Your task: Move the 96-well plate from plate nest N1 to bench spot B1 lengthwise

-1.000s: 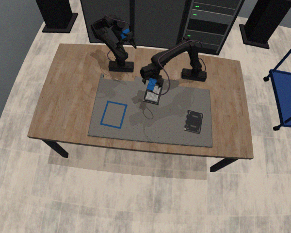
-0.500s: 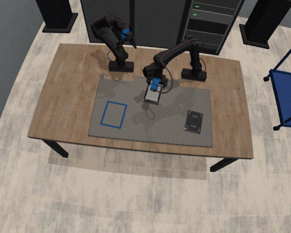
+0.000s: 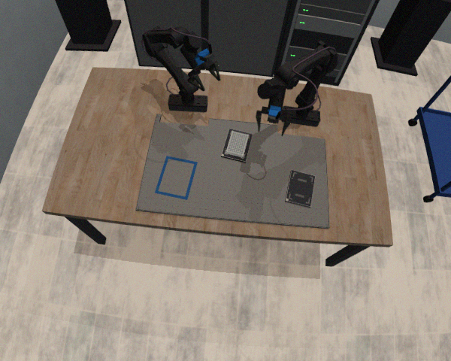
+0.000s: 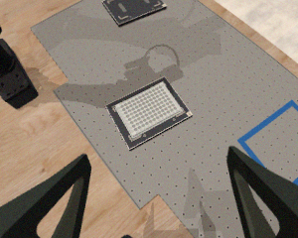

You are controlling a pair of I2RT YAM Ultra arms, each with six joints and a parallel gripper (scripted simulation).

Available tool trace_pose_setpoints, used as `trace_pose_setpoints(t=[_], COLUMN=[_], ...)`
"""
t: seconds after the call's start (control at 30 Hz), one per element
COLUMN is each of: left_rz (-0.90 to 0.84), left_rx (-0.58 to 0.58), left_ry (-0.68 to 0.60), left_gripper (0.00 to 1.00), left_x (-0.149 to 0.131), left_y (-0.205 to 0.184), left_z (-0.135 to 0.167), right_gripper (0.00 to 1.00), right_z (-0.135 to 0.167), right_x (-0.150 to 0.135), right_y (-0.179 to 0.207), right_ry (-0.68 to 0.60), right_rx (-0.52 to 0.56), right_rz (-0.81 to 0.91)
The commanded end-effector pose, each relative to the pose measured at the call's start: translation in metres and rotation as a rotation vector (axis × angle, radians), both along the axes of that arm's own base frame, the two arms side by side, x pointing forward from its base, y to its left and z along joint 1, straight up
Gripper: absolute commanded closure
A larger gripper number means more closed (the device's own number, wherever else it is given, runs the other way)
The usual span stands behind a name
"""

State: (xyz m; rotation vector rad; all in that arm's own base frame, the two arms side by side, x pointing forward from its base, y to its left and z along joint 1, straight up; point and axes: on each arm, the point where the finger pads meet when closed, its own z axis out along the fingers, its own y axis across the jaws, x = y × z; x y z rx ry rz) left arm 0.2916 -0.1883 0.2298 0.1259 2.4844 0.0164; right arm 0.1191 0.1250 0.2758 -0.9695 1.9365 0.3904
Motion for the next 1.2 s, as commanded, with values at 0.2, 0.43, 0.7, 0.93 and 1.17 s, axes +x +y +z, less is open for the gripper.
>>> trace_pose_setpoints(t=[0.2, 0.43, 0.7, 0.93, 1.17], left_rz=[-0.044, -0.047, -0.003, 0.03, 0.068], left_rx=[-0.057, -0.087, -0.093, -0.093, -0.077], left_ry=[-0.439, -0.636, -0.852, -0.913, -0.903], left_gripper=[0.0, 0.0, 0.0, 0.0, 0.0], left_x=[0.043, 0.058, 0.079, 0.089, 0.093], left_y=[0.064, 0.098, 0.152, 0.176, 0.192], left_z=[0.087, 0.128, 0.167, 0.177, 0.172], right_gripper=[0.0, 0.0, 0.0, 0.0, 0.0], right_z=[-0.055, -0.107, -0.189, -0.214, -0.218], right_x=[0.073, 0.096, 0.105, 0.102, 0.098], right_y=[0.081, 0.108, 0.119, 0.115, 0.112], right_ry=[0.067, 0.117, 0.211, 0.249, 0.265], right_rx=[-0.07, -0.127, -0.236, -0.282, -0.299], right_rz=[-0.009, -0.01, -0.01, -0.009, -0.008])
